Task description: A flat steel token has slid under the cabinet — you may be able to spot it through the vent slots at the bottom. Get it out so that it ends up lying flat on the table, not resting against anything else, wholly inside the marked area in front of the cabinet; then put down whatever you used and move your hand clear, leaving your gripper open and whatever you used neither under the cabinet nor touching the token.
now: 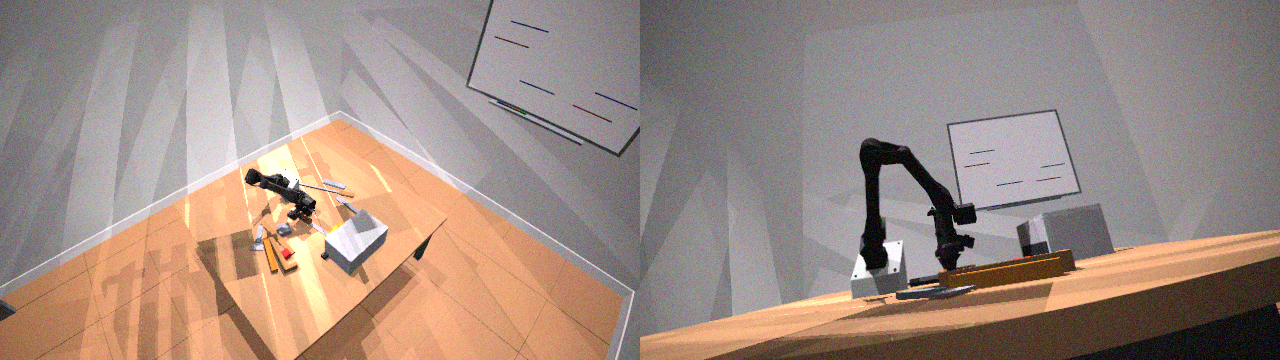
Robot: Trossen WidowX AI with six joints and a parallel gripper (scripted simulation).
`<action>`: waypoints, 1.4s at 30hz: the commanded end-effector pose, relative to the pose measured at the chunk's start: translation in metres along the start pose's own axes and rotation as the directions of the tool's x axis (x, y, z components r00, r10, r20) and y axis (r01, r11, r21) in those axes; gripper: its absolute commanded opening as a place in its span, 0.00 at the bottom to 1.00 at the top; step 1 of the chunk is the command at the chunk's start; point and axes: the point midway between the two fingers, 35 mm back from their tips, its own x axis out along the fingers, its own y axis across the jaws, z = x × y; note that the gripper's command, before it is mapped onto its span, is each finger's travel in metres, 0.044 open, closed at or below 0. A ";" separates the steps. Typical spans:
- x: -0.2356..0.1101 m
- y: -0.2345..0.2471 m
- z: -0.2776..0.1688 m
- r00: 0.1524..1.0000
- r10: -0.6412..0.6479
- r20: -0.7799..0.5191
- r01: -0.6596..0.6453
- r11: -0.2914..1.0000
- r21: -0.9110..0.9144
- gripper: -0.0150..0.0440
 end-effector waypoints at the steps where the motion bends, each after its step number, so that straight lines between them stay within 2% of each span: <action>1: -0.001 -0.003 0.000 1.000 -0.001 -0.001 0.001 1.000 -0.022 0.25; 42: -0.003 -0.038 -0.002 1.000 -0.003 -0.006 0.001 0.981 -0.195 0.25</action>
